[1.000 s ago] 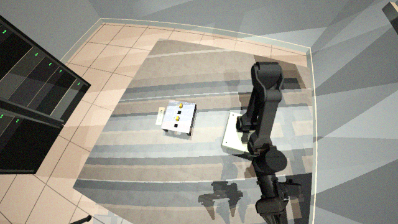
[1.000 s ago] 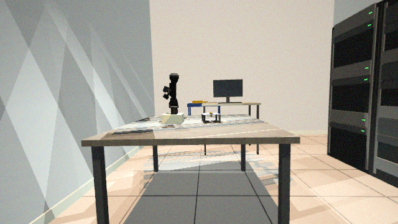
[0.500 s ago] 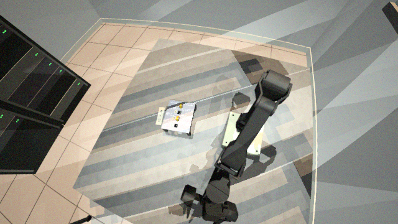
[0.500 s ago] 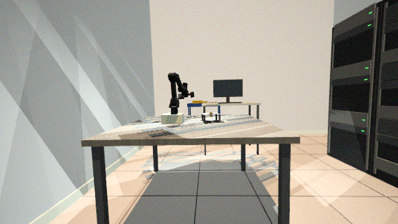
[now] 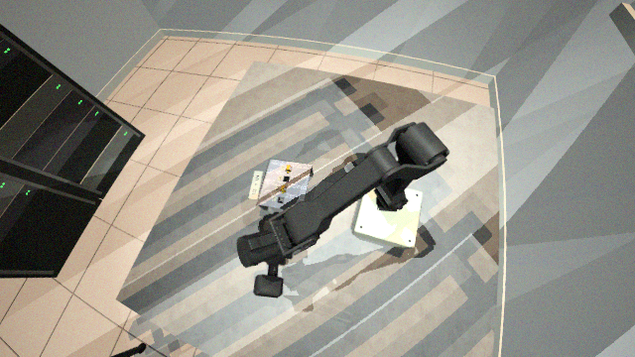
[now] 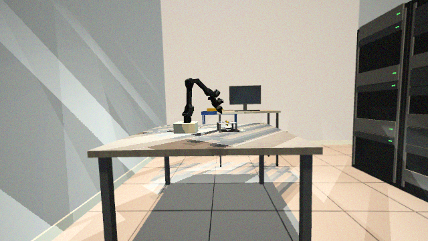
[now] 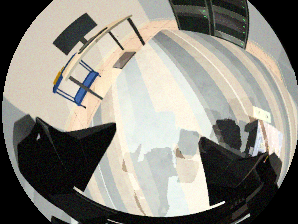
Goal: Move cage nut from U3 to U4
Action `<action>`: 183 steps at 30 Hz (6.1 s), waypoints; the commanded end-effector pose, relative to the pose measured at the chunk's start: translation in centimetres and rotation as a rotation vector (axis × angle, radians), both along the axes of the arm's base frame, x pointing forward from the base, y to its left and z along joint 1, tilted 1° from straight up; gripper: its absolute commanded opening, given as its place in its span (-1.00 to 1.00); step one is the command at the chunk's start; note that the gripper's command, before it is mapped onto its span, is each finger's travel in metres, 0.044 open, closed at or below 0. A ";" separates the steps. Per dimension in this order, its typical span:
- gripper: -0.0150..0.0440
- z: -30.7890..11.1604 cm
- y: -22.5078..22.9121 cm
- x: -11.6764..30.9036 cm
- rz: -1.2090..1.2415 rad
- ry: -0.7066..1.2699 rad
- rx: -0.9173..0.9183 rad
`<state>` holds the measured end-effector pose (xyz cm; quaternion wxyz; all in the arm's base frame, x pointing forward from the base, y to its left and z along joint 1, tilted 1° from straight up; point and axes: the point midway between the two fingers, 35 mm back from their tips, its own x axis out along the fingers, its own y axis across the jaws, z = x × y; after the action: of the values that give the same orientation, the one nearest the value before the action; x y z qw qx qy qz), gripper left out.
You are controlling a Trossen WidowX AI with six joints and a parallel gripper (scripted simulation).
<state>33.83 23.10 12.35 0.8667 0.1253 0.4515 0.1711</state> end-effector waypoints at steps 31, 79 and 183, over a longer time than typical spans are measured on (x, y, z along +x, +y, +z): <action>1.00 -4.6 -24.8 2.1 -1.613 0.770 0.209; -0.08 -7.2 -24.8 2.2 -1.613 0.770 0.209; -0.36 -7.2 -24.8 1.7 -1.614 0.773 0.213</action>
<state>35.57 -1.68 5.08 0.4959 0.5310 0.4696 -0.5016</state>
